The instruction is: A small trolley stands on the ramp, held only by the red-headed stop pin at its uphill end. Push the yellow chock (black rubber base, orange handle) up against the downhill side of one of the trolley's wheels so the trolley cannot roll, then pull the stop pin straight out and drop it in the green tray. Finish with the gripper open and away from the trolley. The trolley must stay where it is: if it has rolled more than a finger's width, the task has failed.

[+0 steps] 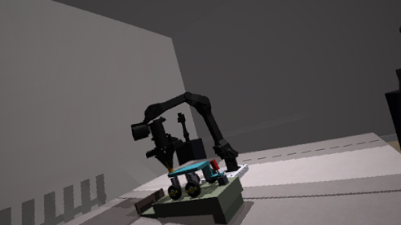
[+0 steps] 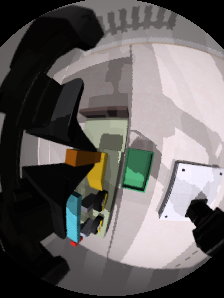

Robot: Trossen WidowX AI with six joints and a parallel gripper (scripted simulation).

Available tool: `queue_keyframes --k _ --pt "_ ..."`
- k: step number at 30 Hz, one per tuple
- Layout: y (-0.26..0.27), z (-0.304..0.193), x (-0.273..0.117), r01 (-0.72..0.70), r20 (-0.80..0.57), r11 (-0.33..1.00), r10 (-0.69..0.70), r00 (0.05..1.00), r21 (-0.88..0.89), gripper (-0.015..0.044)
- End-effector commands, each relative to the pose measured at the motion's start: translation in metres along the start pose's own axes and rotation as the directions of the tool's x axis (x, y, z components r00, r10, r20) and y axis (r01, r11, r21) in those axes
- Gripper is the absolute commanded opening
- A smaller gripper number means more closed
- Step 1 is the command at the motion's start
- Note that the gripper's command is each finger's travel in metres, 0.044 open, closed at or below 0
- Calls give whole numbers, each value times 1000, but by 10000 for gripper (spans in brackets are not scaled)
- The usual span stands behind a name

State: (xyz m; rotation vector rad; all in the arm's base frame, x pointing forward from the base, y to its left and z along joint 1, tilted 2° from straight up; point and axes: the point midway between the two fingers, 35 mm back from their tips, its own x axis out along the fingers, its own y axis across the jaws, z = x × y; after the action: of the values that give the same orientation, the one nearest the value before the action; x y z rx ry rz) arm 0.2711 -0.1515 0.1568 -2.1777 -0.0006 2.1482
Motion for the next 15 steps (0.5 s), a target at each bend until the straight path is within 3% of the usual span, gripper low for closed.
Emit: queue_keyframes --k 1,15 --pt "0 0 12 6 6 1000 -7 1000 6 0" --pt "0 -1 43 7 6 1000 -7 1000 6 0"
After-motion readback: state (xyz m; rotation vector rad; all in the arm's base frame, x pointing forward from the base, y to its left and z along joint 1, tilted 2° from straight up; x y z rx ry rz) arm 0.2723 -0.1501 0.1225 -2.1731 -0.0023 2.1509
